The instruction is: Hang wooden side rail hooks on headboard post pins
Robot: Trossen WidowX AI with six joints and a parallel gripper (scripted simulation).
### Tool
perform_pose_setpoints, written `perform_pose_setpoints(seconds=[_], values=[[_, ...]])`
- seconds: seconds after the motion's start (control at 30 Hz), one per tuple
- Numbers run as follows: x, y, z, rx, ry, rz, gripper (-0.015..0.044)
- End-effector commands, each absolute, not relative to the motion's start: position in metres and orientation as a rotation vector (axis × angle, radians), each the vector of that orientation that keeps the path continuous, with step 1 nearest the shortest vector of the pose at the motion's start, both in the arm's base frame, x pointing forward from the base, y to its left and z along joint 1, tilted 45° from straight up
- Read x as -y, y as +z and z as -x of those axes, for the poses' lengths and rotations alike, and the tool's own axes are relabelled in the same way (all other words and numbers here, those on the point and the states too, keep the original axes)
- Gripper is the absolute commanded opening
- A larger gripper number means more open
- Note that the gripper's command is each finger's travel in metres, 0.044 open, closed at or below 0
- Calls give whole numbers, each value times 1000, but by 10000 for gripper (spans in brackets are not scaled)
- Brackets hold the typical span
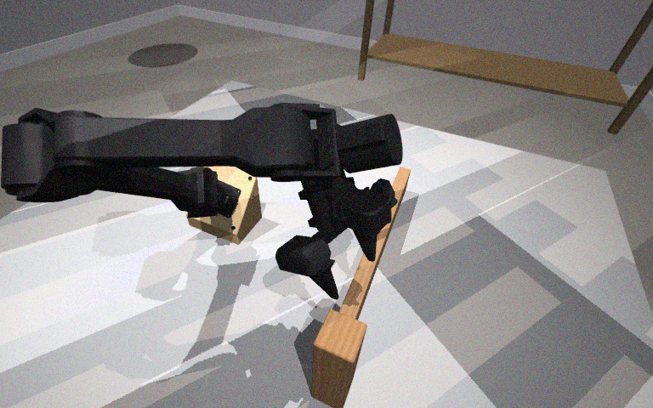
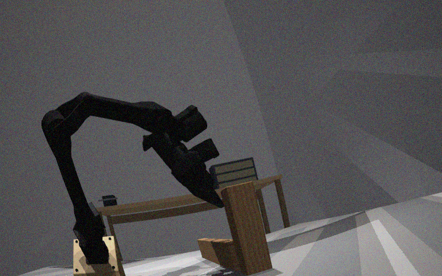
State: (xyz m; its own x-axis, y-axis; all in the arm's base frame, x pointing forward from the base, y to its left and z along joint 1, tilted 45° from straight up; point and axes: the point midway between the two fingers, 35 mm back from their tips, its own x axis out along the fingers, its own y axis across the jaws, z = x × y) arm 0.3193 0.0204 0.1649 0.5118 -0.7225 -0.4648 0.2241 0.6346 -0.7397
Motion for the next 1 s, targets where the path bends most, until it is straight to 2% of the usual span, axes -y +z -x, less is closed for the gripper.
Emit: perform_pose_setpoints(seconds=[0.0, 0.4, 0.63, 0.97], values=[[-21, 168, -337, -1259, -188, 1508, 440], [-15, 181, -336, -1559, 496, 2231, 440], [-12, 187, -336, -1630, 989, 2543, 440], [-12, 188, -336, -1630, 1000, 2548, 440]])
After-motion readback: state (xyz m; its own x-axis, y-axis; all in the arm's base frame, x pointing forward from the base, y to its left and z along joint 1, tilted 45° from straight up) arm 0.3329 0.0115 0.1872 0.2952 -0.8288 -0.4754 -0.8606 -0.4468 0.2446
